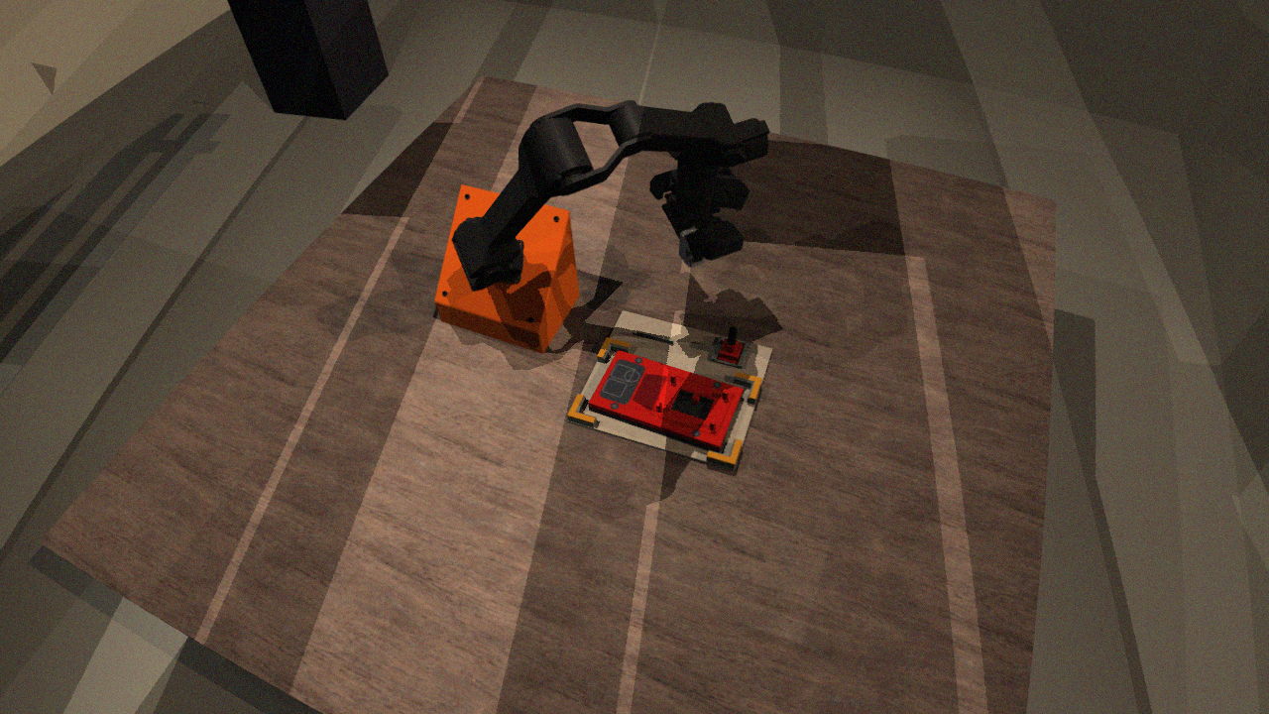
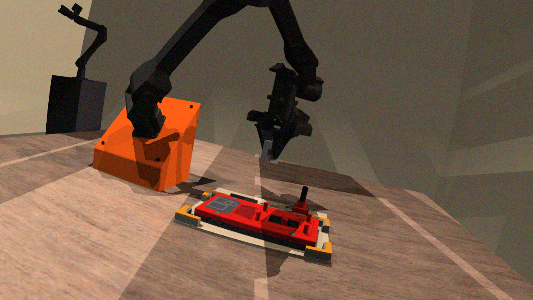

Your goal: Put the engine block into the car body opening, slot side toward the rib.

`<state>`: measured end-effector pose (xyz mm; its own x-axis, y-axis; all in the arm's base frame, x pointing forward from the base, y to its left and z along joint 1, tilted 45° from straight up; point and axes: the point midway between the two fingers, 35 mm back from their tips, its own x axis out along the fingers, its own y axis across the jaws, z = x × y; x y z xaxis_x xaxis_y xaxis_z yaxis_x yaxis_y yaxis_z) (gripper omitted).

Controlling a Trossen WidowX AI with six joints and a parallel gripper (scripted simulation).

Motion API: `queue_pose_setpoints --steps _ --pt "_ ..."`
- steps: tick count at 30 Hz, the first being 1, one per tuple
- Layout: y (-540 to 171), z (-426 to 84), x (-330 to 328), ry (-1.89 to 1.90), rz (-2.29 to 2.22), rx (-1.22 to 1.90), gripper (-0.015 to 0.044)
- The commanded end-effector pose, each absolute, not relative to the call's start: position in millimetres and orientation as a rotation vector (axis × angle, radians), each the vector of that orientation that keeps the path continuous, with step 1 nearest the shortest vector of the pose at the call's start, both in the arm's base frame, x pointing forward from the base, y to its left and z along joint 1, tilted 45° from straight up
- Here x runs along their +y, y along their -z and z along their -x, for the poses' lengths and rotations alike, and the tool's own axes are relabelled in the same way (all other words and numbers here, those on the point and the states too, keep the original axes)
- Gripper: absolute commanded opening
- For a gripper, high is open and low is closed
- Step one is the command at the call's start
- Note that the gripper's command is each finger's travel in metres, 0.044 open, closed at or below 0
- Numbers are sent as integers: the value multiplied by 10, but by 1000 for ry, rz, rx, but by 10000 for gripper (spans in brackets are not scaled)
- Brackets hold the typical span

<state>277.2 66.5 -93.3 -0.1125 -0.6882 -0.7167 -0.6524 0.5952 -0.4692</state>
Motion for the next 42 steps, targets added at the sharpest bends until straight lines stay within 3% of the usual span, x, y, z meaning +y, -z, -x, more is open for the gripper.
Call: queue_pose_setpoints --steps 1,15,27,42 --pt "815 -2808 781 43 1079 1795 0" --pt "479 -2791 1057 46 1081 1798 0" --pt "666 -2752 878 45 1081 1794 0" --pt "627 -2679 836 -117 1022 1533 0"
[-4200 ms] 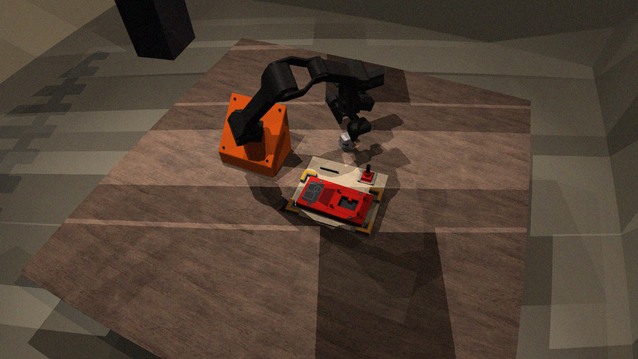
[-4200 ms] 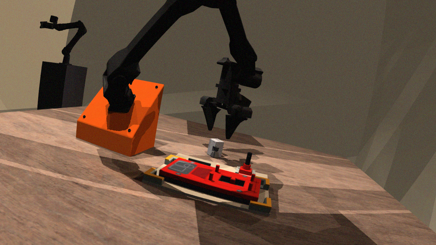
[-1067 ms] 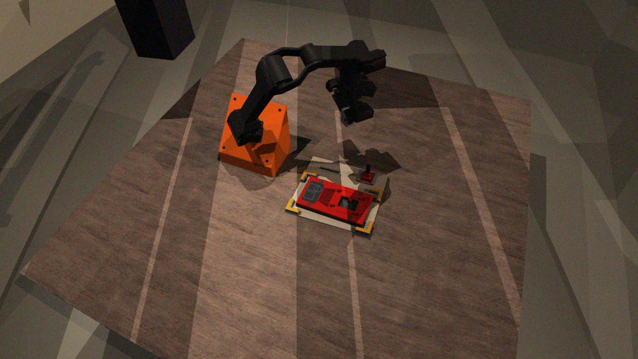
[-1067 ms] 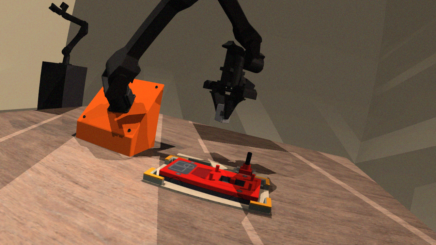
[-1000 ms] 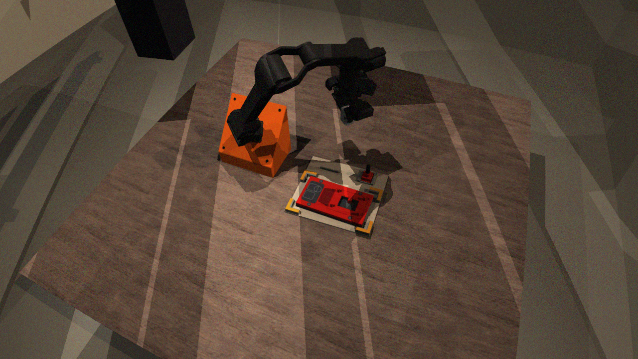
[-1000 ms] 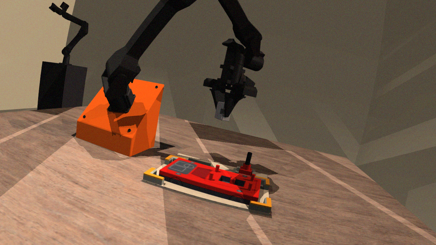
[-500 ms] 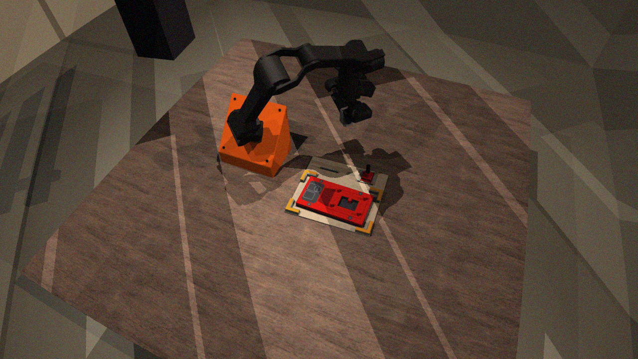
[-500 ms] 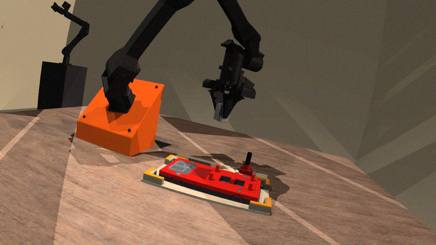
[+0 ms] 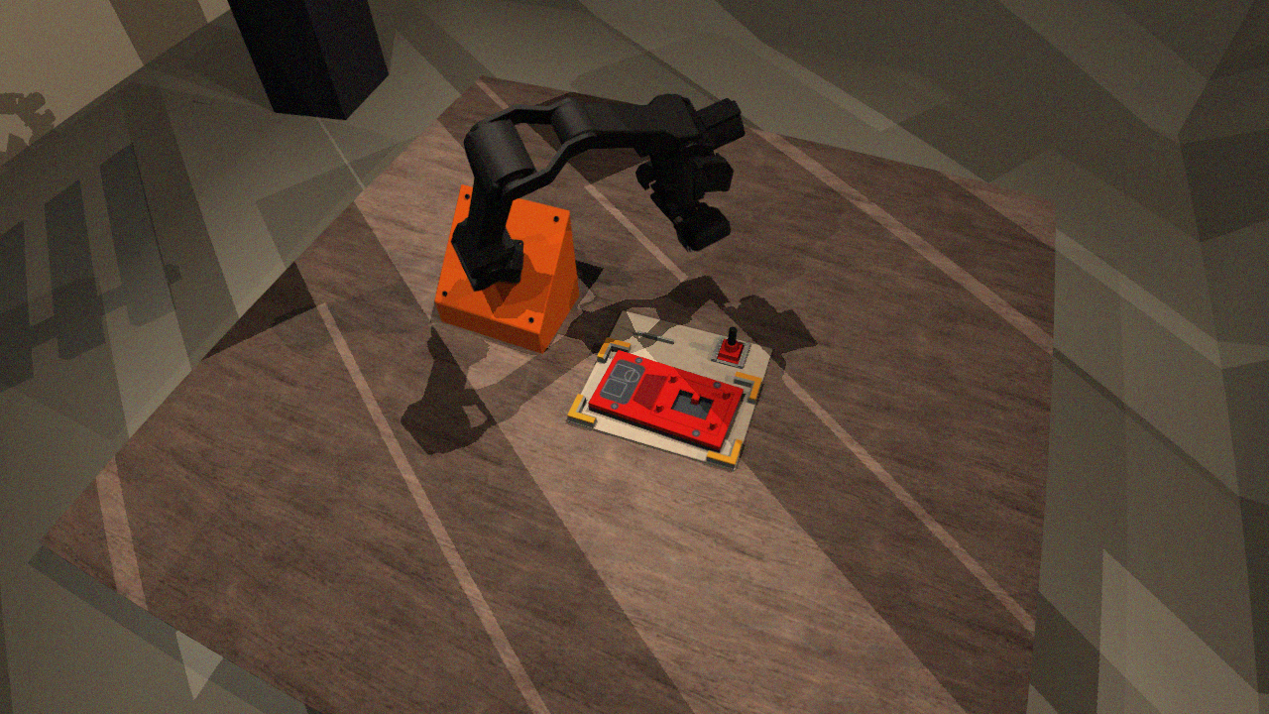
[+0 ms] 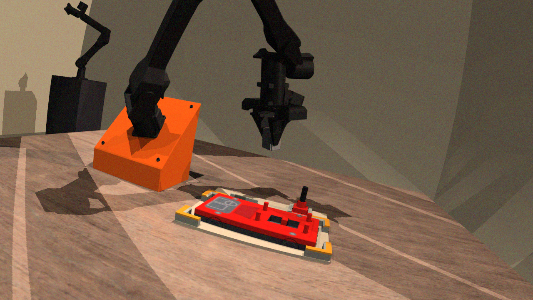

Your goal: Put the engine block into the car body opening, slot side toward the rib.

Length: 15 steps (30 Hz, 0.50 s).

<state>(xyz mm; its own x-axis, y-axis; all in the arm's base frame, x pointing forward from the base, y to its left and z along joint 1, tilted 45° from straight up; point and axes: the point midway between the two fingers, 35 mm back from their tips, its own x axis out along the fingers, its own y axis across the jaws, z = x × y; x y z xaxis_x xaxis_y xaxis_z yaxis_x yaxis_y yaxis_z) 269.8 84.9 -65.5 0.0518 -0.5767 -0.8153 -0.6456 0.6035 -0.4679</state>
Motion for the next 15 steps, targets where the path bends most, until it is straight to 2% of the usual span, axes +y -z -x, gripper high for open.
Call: queue_pose_setpoints --steps 1,15 --pt "628 -2671 829 -135 1014 1503 0" --pt "616 -2565 720 -311 938 1144 0"
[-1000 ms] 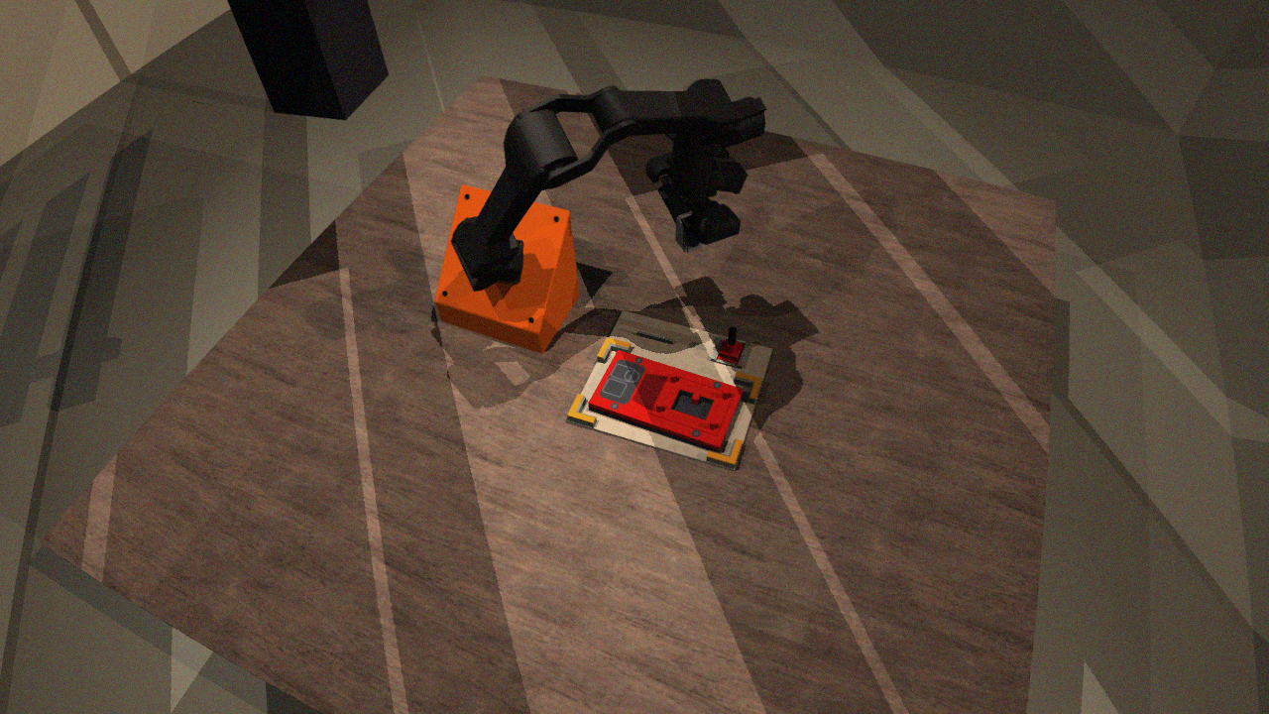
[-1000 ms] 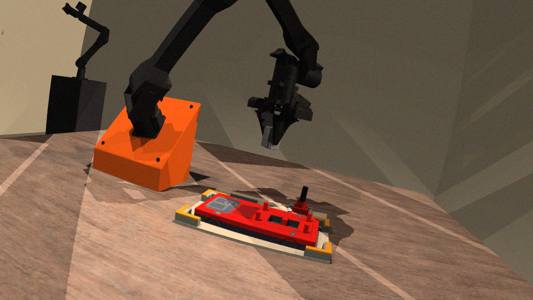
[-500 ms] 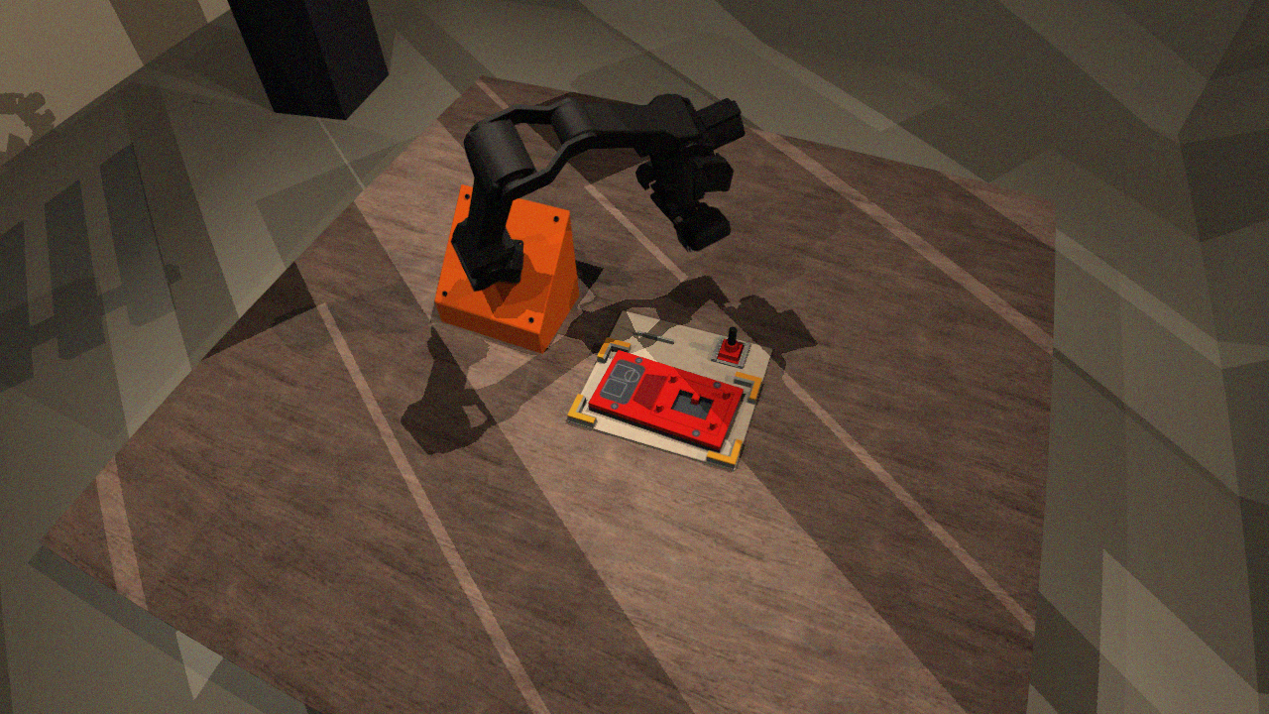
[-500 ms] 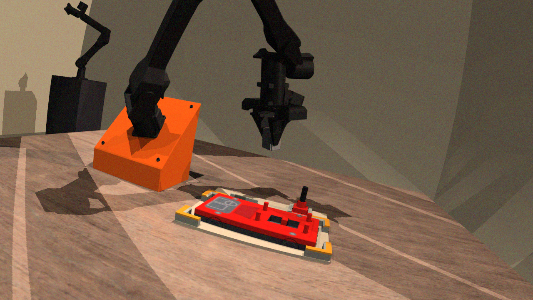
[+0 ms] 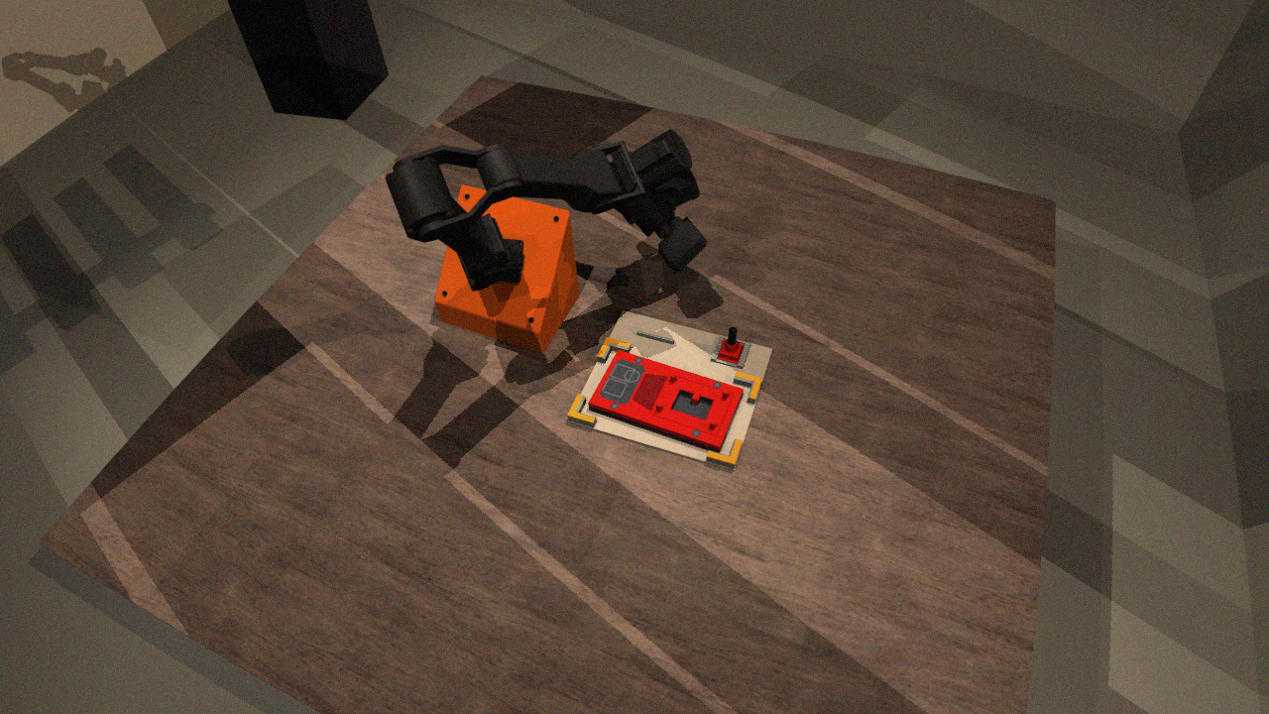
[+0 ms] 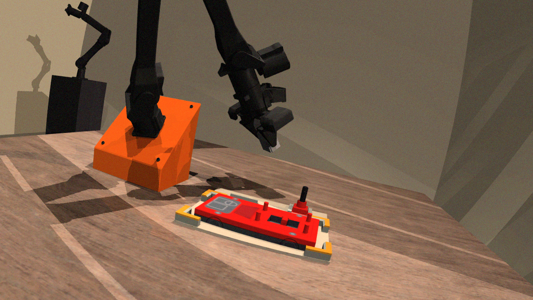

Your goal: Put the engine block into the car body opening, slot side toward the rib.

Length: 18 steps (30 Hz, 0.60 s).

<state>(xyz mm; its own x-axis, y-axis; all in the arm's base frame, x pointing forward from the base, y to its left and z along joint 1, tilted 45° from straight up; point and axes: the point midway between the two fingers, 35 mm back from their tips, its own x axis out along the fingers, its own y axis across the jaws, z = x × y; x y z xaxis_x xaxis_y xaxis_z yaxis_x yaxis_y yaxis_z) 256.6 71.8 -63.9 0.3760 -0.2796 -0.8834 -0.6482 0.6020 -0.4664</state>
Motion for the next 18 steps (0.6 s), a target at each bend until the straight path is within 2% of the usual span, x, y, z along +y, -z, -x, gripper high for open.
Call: queue_pose_setpoints --steps 1,18 --pt "639 -2559 704 -311 938 1142 0" --pt "909 -2512 450 -311 939 1140 0"
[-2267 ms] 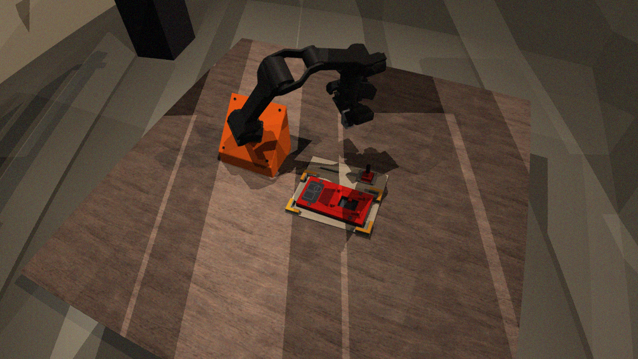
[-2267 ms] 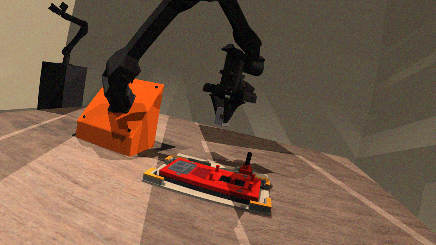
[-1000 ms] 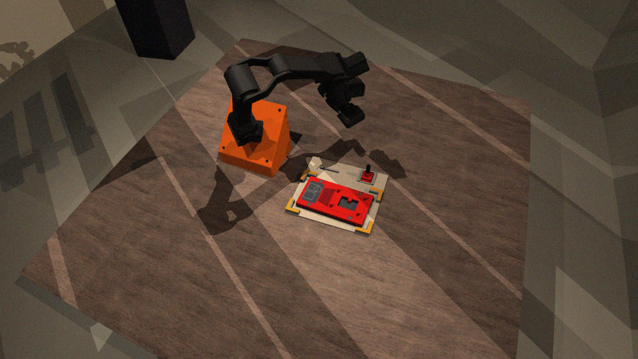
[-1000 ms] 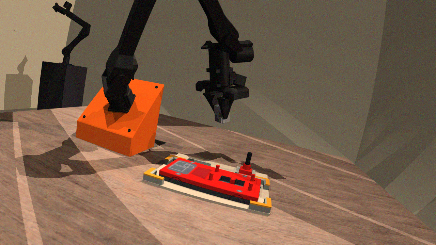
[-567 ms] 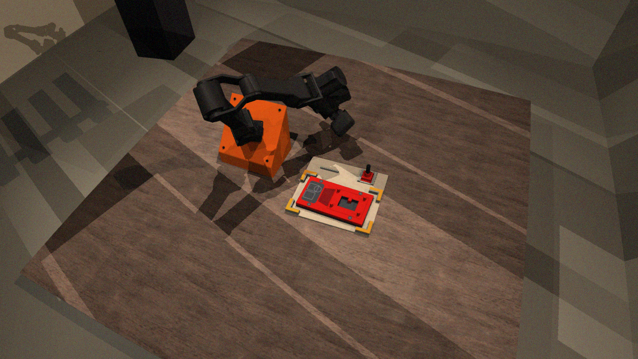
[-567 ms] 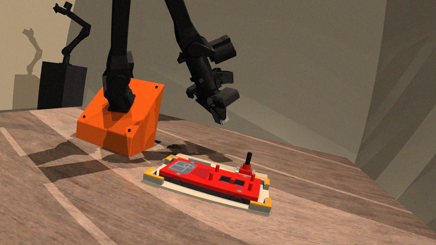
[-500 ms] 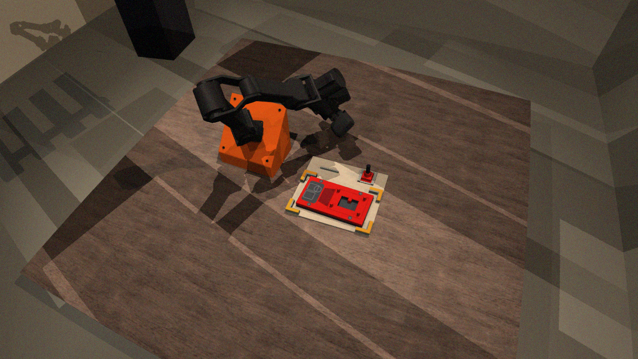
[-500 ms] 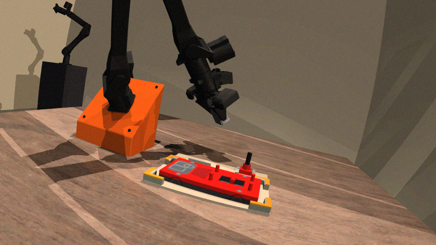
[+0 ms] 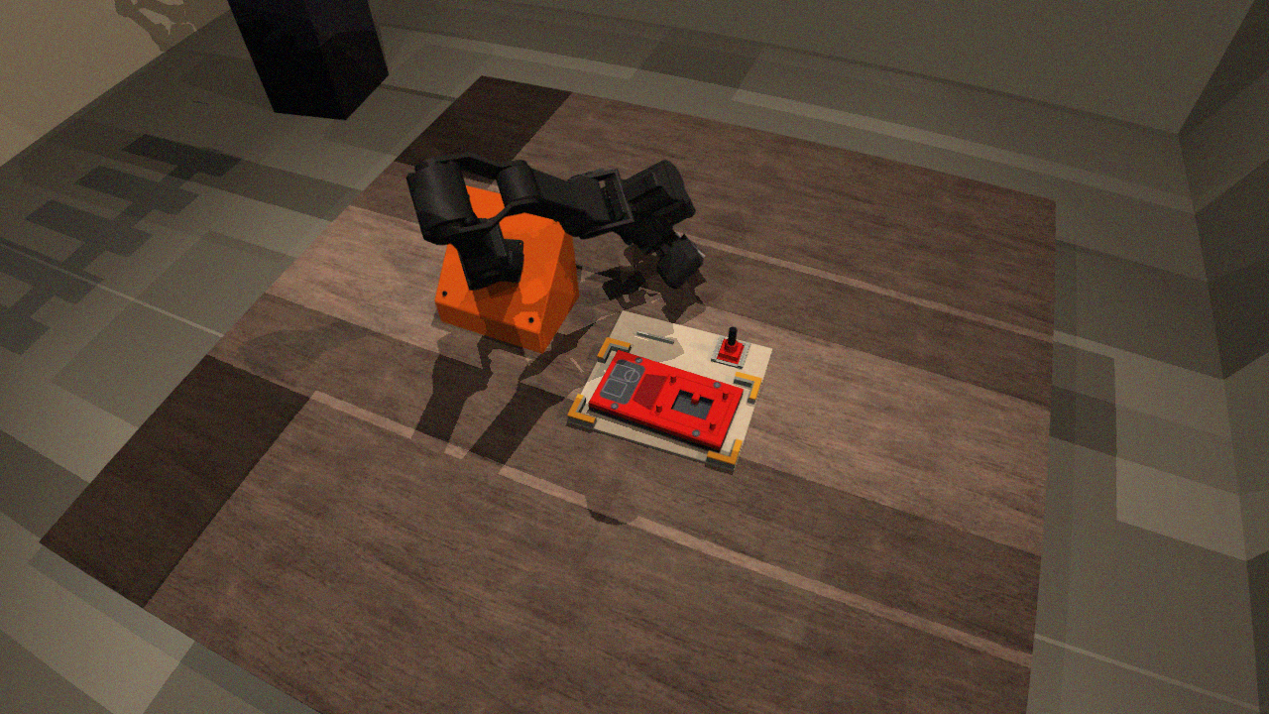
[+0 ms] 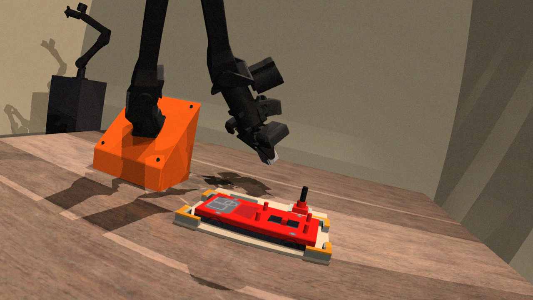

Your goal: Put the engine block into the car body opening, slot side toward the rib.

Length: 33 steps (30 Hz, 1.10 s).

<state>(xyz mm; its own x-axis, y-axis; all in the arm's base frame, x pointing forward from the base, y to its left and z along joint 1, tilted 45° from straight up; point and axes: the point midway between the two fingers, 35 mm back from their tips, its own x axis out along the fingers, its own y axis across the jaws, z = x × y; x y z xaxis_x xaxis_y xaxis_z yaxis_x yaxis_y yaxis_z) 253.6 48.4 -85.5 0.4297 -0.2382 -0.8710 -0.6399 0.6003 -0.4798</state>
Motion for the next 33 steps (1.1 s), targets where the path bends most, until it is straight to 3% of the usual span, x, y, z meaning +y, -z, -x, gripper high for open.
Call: queue_pose_setpoints --steps 1,33 --pt "927 -2509 433 -311 939 1140 0" --pt "1359 -2432 6 -310 942 1142 0"
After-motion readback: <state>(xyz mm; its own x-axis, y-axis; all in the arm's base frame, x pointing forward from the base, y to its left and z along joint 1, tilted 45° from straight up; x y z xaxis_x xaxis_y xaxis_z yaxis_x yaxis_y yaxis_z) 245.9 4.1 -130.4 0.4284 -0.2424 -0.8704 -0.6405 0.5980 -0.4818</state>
